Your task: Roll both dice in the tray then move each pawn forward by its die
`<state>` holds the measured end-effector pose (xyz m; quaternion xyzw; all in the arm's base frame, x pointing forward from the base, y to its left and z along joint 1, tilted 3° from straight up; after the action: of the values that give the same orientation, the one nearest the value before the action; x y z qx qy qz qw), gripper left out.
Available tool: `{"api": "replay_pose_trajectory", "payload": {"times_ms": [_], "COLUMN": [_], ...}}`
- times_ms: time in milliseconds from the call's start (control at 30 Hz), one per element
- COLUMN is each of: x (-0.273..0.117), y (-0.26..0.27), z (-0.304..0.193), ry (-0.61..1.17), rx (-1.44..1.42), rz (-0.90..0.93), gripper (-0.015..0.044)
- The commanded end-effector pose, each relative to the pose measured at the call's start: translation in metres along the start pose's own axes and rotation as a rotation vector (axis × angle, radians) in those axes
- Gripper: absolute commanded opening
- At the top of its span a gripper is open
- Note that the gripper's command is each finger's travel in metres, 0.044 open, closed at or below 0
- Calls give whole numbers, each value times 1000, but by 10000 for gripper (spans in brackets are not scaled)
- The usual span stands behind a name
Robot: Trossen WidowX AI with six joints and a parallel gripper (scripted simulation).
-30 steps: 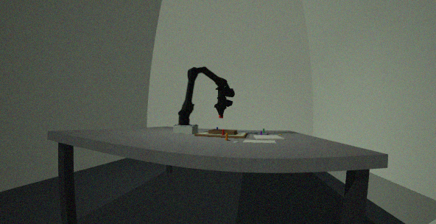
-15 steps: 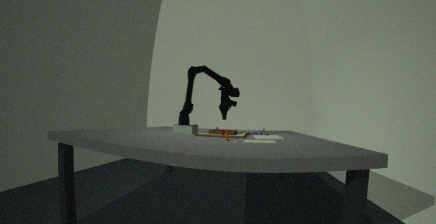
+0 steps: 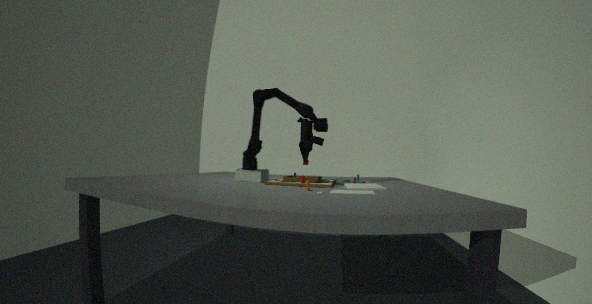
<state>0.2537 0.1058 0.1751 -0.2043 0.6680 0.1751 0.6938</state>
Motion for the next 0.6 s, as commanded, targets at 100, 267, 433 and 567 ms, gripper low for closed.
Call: {"api": "replay_pose_trajectory", "payload": {"times_ms": [100, 267, 433, 567], "x": [6, 8, 10, 14], "y": [-34, -45, -42, -37], "z": [-13, -18, -24, -33], "ry": [2, 2, -78, -208], "rx": [82, 111, 108, 104], "rz": [-9, -11, -37, -79], "gripper": [0, 0, 0, 0]}}
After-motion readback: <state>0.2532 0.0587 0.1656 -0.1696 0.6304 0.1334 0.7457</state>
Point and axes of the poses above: the point midway between the two fingers, 35 mm back from their tips, its own x axis out along the fingers, its own y axis across the jaws, z = x × y, the point moved 9 cm from there along -x, back along the fingers, and after that the axes turned 14 degrees about -x, right-handed, at the moved point
